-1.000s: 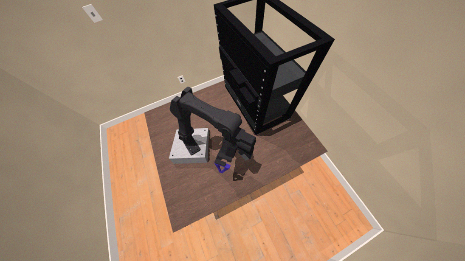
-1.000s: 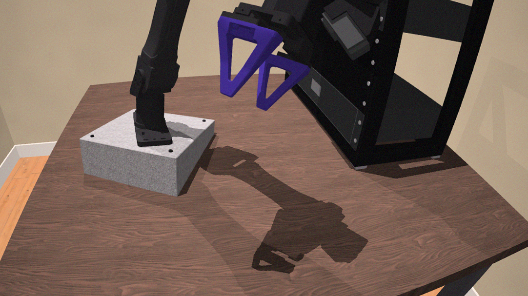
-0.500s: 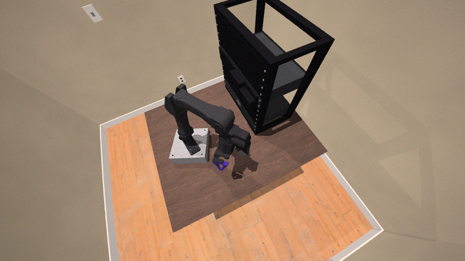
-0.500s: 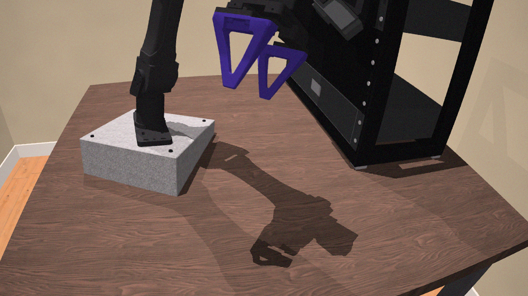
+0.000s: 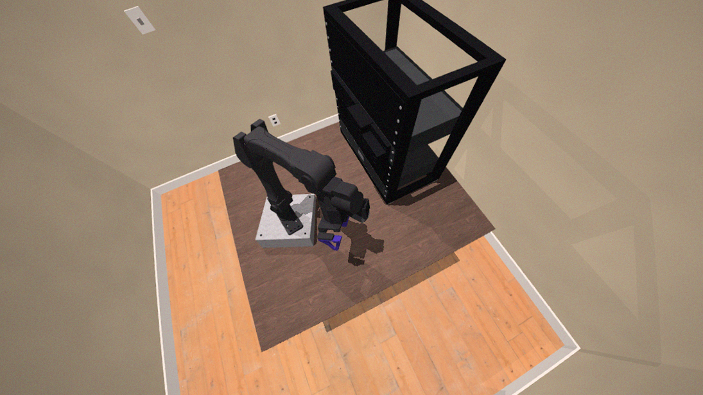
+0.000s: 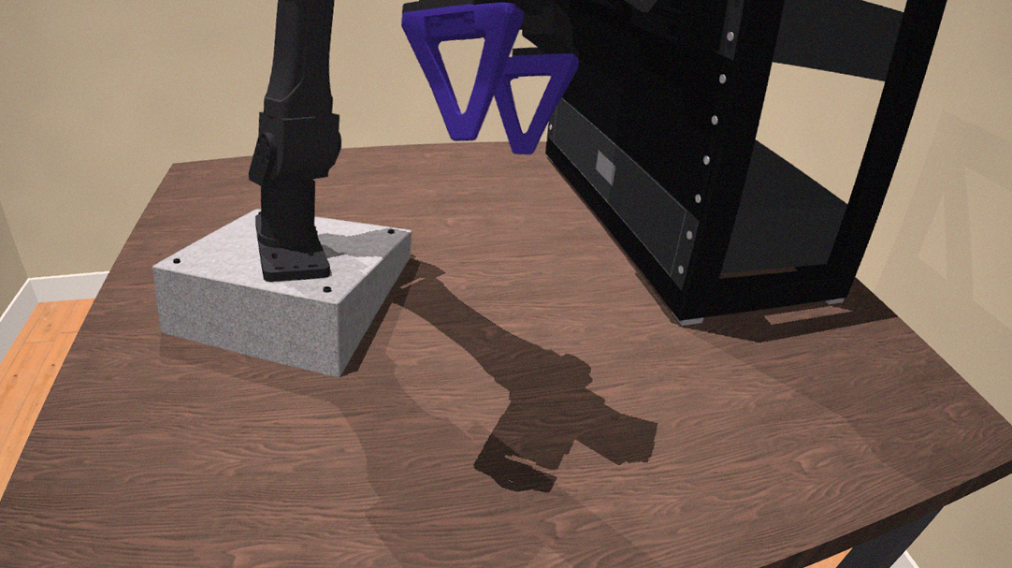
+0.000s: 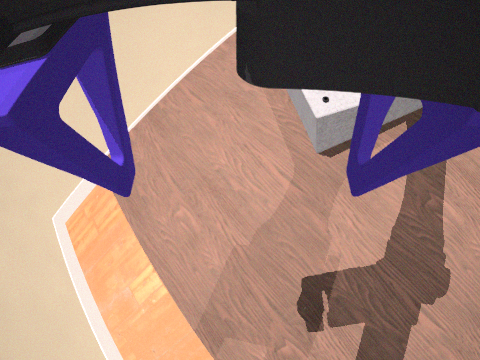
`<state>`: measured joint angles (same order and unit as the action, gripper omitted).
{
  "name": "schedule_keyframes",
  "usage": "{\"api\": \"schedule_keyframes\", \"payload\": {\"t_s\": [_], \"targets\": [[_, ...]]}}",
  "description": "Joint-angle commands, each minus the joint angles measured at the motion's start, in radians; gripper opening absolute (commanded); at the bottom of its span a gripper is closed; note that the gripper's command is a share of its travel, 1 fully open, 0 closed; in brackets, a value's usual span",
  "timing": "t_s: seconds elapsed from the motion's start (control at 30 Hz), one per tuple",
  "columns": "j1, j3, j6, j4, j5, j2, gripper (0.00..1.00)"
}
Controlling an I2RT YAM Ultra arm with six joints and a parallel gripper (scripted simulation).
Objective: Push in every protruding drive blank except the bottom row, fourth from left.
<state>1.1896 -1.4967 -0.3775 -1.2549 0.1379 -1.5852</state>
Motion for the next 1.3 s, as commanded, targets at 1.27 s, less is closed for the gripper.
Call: {"api": "schedule_keyframes", "payload": {"t_s": [1.27], "targets": [[0.126,0.608,-0.456,0.704,-0.754,0.804,1.00]]}}
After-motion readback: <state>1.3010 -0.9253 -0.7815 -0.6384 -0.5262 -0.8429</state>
